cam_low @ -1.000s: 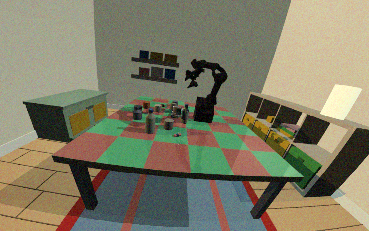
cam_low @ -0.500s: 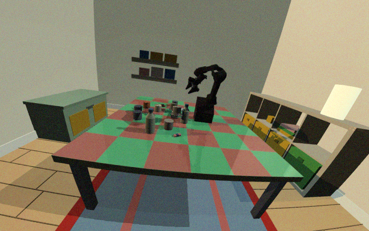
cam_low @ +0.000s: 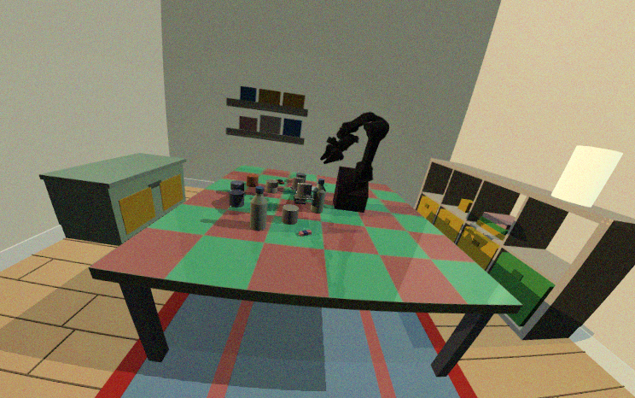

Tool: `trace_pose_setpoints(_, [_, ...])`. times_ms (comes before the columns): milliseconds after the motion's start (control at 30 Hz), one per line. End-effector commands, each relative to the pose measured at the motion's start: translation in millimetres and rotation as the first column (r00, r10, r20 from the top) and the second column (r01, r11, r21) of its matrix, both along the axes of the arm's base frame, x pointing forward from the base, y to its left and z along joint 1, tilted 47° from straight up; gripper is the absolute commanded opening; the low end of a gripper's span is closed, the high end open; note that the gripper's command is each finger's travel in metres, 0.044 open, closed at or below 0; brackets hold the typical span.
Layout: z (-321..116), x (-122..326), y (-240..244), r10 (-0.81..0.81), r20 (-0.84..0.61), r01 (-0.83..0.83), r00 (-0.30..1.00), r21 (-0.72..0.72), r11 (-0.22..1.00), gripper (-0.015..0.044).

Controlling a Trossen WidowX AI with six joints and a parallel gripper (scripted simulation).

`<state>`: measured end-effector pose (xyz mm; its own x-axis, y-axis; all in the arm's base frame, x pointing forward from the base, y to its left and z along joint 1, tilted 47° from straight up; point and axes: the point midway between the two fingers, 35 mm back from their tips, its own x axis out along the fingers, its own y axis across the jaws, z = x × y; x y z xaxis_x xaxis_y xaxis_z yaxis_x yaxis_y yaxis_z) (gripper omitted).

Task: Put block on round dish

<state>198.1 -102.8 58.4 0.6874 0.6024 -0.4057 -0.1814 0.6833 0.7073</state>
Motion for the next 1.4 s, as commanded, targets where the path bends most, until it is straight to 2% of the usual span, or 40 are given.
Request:
trace_pose_setpoints(0, [-1.5, 2.8, -1.0, -0.003, -0.030, 0.004, 1.000, 0.031, 1.000, 0.0440])
trace_pose_setpoints(367, [-22.6, 29.1, -13.5, 0.023, -0.333, 0.048, 0.943, 0.204, 0.978, 0.0440])
trace_pose_setpoints(733, [-49.0, 60.4, -21.2, 0.048, -0.627, 0.184, 0.778, 0.300, 0.936, 0.0440])
trace_pose_setpoints(1033, [-75.3, 87.6, -21.6, 0.056, -0.821, 0.326, 0.568, 0.287, 0.901, 0.0440])
trace_pose_setpoints(1367, [-108.7, 117.3, -15.2, 0.039, -0.958, 0.478, 0.284, 0.177, 0.860, 0.0440])
